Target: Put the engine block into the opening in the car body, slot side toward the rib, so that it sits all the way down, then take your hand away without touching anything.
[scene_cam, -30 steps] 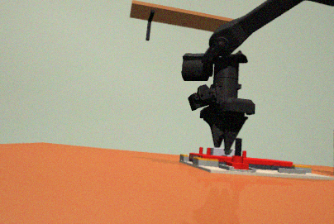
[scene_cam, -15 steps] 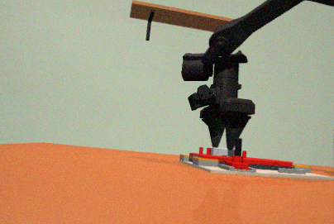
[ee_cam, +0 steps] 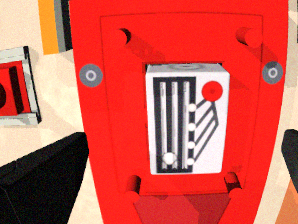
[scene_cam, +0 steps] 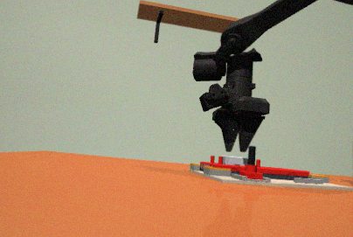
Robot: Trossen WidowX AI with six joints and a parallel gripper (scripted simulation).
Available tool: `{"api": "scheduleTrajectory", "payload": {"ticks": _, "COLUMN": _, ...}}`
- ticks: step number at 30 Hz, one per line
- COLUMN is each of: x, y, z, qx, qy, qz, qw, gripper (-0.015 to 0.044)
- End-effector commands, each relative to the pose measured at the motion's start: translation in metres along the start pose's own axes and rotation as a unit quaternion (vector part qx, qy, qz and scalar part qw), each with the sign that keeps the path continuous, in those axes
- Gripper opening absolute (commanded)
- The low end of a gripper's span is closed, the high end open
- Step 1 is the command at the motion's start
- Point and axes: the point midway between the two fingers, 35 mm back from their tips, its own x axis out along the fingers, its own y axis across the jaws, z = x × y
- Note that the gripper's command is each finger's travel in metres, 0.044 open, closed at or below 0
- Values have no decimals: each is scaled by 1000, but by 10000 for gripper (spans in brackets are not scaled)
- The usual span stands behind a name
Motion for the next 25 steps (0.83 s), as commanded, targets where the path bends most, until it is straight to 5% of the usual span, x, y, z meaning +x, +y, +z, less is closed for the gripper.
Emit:
{"api": "scheduleTrajectory", "payload": {"ticks": 1, "x": -2, "y": 0, "z": 1, "qx": -4, "qy": -1, "qz": -3, "qw": 1000, "gripper": 335}}
{"api": "scheduleTrajectory", "payload": {"ticks": 14, "x": -2, "y": 0, "z": 1, "qx": -4, "qy": -1, "qz": -3, "qw": 1000, "gripper": 0}}
{"api": "scheduleTrajectory", "payload": {"ticks": 25, "x": -2, "y": 0, "z": 1, "qx": -4, "qy": -1, "qz": -3, "qw": 1000, "gripper": 0}}
